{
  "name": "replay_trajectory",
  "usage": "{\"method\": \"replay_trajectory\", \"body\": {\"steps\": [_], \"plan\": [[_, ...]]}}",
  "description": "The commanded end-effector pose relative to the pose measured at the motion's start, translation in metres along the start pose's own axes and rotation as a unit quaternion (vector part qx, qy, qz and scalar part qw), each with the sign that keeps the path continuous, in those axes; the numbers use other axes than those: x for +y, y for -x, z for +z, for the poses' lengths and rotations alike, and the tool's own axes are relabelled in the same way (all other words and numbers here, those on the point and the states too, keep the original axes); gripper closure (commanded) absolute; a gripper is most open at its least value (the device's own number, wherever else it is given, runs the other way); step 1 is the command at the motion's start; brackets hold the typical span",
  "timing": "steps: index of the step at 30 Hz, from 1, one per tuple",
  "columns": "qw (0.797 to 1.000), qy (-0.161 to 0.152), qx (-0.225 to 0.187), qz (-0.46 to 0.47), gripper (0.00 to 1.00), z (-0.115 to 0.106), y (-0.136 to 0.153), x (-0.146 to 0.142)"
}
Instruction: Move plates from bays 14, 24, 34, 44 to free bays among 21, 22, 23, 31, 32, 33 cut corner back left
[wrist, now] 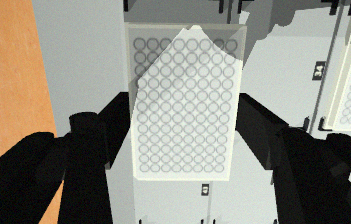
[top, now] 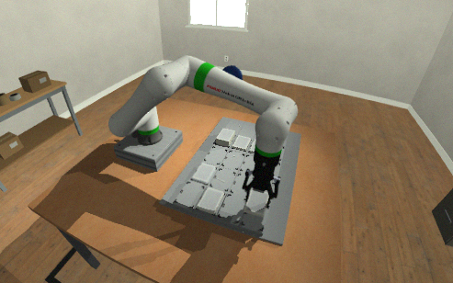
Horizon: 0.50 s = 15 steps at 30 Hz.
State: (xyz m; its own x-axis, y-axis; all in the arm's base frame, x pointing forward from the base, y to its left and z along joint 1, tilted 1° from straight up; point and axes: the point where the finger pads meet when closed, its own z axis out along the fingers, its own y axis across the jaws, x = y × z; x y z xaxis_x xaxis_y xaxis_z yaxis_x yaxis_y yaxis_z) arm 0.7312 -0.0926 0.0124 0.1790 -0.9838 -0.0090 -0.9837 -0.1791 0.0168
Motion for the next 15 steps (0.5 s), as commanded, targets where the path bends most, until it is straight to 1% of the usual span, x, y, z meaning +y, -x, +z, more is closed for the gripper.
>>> {"method": "replay_trajectory", "body": {"steps": [1, 15], "plan": [[1.0, -0.002, 0.001, 0.0, 0.9, -0.002, 0.006, 0.001], [1.0, -0.002, 0.001, 0.0, 0.9, -0.002, 0.041, 0.013]]}}
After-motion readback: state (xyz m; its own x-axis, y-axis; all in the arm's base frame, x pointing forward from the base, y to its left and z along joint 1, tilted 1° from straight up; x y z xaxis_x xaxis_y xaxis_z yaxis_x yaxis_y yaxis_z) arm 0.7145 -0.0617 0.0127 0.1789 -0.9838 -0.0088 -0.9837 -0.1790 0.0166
